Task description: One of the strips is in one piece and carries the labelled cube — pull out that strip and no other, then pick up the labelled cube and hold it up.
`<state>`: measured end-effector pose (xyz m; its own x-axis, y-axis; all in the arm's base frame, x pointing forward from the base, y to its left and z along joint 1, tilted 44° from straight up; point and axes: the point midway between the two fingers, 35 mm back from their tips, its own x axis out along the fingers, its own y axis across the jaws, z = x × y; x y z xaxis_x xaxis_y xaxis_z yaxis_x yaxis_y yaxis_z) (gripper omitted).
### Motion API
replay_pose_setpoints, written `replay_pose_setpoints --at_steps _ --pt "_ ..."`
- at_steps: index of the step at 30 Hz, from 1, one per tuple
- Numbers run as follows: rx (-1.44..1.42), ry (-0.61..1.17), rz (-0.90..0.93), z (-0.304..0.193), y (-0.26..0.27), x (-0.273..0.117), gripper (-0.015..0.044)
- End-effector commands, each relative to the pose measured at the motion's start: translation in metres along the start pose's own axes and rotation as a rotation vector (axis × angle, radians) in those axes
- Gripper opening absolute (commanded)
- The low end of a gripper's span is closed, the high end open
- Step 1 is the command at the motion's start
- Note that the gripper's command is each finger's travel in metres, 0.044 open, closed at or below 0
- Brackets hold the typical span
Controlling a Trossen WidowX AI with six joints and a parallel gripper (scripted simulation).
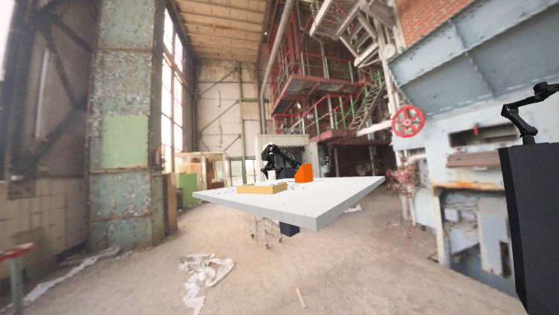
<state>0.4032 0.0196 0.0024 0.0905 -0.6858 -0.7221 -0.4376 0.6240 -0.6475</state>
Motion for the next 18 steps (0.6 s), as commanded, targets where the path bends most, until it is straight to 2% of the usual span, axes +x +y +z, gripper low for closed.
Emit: replay_pose_setpoints --at_steps 1,6,13,18 --pt "-0.002 0.007 0.007 0.014 0.004 0.002 0.044" --pt "-0.001 0.007 0.007 0.029 0.008 0.004 0.044" --pt "-0.001 0.007 0.007 0.029 0.008 0.013 0.0256" --pt "-0.001 0.006 0.007 0.029 0.008 0.021 0.025"
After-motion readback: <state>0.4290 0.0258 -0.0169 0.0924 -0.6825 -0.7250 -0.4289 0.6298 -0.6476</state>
